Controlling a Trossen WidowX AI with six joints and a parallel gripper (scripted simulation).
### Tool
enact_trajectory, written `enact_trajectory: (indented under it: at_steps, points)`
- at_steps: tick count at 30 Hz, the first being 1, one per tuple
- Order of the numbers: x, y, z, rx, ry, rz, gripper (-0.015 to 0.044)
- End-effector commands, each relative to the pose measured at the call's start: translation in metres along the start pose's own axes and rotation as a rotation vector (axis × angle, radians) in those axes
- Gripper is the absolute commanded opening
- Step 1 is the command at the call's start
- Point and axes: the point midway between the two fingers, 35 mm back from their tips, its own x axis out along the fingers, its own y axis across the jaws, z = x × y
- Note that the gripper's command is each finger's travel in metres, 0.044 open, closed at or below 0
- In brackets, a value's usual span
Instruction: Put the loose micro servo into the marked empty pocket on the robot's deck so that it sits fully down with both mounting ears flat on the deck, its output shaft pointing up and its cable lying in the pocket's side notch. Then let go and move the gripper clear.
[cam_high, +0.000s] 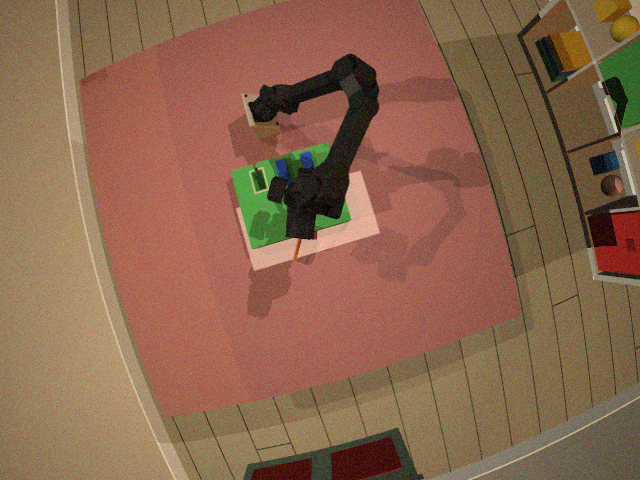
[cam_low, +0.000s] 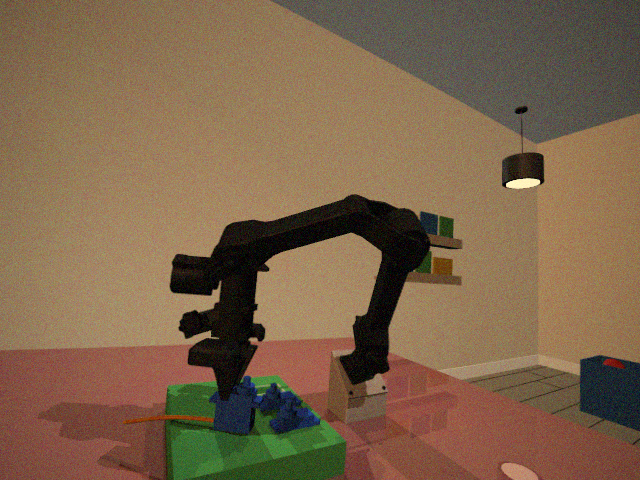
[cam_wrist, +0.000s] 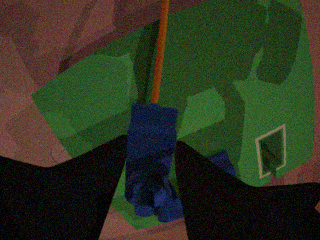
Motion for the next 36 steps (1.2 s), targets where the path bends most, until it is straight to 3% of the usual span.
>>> enact_trajectory:
  at_steps: [1,4,8,14,28,36]
  points:
    - [0.0,0.001,0.0,0.002,-0.001,0.006,0.0105]
    - [0.0,0.001,0.0,0.002,-0.001,0.006,0.0085]
    - [-0.007,0.001,0.001,0.002,-0.001,0.005,0.0]
    - [-0.03,0.001,-0.003,0.002,-0.001,0.004,0.0]
    - [-0.03,-0.003,-0.012,0.003,0.0,0.004,0.0]
    - [-0.03,-0.033,0.006,0.003,-0.001,0.002,0.0]
